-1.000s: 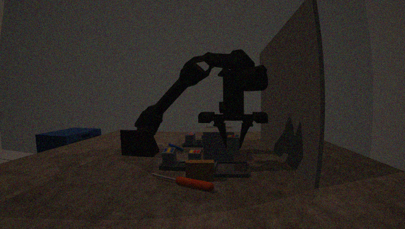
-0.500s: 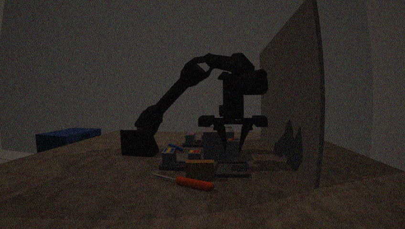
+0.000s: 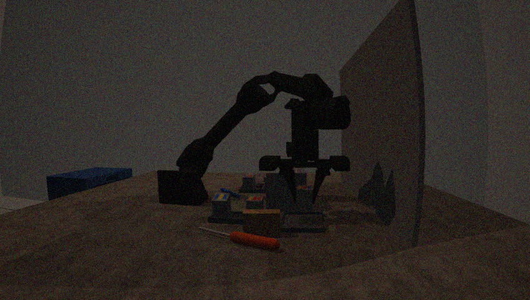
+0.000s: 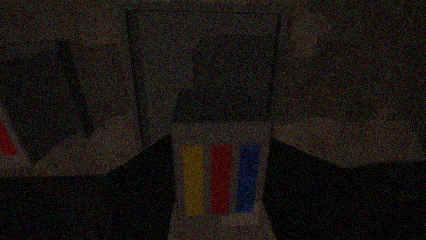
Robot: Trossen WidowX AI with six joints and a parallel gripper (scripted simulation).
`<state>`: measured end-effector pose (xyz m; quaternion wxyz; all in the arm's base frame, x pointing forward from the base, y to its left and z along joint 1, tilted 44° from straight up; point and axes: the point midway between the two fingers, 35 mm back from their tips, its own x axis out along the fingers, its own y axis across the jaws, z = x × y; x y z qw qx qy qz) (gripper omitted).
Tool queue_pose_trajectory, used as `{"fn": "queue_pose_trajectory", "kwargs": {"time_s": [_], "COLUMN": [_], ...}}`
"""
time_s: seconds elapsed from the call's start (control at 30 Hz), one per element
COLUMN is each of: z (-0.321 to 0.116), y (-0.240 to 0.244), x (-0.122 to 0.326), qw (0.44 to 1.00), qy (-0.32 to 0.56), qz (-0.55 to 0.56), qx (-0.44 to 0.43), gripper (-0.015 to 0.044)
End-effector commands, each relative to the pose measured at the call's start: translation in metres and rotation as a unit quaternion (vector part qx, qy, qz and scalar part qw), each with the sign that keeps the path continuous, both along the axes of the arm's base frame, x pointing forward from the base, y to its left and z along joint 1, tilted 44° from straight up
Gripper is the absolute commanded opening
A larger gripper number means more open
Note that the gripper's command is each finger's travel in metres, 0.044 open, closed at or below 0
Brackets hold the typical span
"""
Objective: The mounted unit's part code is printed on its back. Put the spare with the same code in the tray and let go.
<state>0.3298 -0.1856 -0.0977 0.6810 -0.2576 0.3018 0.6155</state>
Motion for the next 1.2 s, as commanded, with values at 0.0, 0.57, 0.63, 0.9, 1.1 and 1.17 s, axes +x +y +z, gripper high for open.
{"fn": "queue_pose_trajectory", "kwargs": {"time_s": [0.0, 0.57, 0.63, 0.9, 1.1, 1.17], "z": [-0.002, -0.009, -0.010, -0.013, -0.014, -0.014], "y": [0.002, 0.010, 0.011, 0.015, 0.016, 0.016], "x": [0.000, 0.000, 0.000, -0.001, -0.001, -0.001], "qw": [1.000, 1.000, 1.000, 1.000, 1.000, 1.000], "qy": [-0.001, -0.001, -0.001, -0.001, -0.001, -0.001], "qz": [-0.002, -0.002, -0.002, -0.002, 0.001, 0.001], "qx": [0.000, 0.001, 0.001, 0.001, 0.001, 0.001], "gripper": [0.0000, 0.0000, 0.0000, 0.0000, 0.0026, 0.0079]}}
